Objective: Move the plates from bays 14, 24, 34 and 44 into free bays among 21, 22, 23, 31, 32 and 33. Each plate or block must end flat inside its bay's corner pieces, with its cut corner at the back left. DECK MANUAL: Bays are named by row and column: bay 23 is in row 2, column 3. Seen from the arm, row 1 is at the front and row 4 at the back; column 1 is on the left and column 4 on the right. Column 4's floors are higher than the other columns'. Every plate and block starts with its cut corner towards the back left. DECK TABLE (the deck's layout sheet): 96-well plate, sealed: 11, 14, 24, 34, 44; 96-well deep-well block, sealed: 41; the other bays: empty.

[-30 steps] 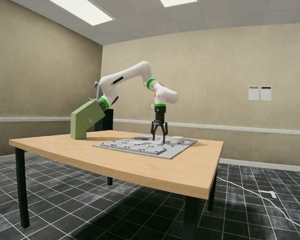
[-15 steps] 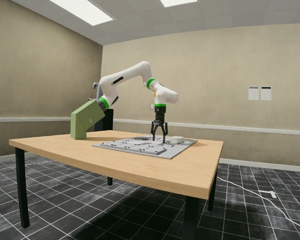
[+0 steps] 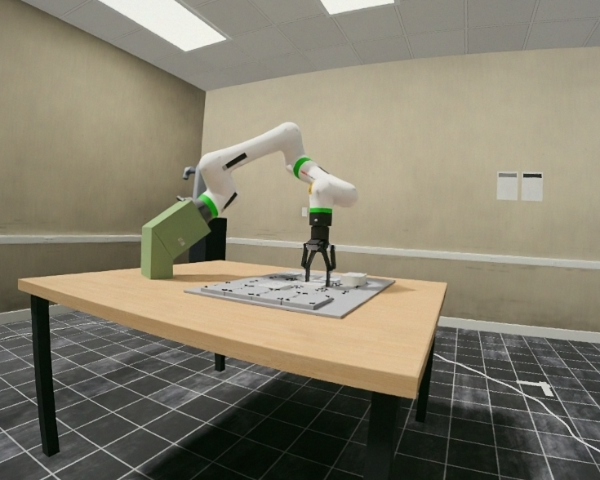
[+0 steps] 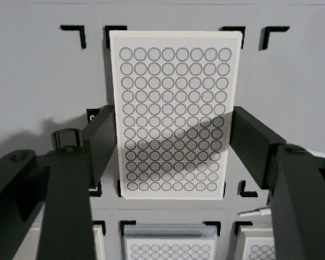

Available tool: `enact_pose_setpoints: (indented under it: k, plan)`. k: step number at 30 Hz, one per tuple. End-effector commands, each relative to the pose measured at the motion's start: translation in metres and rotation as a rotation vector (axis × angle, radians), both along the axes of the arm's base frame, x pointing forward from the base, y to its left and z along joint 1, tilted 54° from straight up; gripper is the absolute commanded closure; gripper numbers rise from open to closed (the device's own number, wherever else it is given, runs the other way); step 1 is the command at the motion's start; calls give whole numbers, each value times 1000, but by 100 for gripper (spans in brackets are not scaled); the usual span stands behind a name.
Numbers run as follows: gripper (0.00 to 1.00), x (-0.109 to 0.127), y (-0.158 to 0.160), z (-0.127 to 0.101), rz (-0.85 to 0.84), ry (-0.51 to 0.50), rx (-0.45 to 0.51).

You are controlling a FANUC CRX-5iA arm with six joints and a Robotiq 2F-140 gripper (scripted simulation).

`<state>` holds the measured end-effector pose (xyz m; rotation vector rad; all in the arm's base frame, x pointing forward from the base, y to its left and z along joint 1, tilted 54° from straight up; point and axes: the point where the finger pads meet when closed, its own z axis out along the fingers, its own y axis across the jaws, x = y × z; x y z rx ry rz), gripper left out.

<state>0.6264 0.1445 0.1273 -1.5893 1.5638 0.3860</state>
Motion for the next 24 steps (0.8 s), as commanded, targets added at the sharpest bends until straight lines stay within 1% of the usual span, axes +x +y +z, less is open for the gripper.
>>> enact_pose_setpoints:
  k: [1, 2, 24]
  plan:
    - [90, 0, -1, 1, -1, -1, -1]
    - [30, 0, -1, 1, -1, -1, -1]
    - [30, 0, -1, 1, -1, -1, -1]
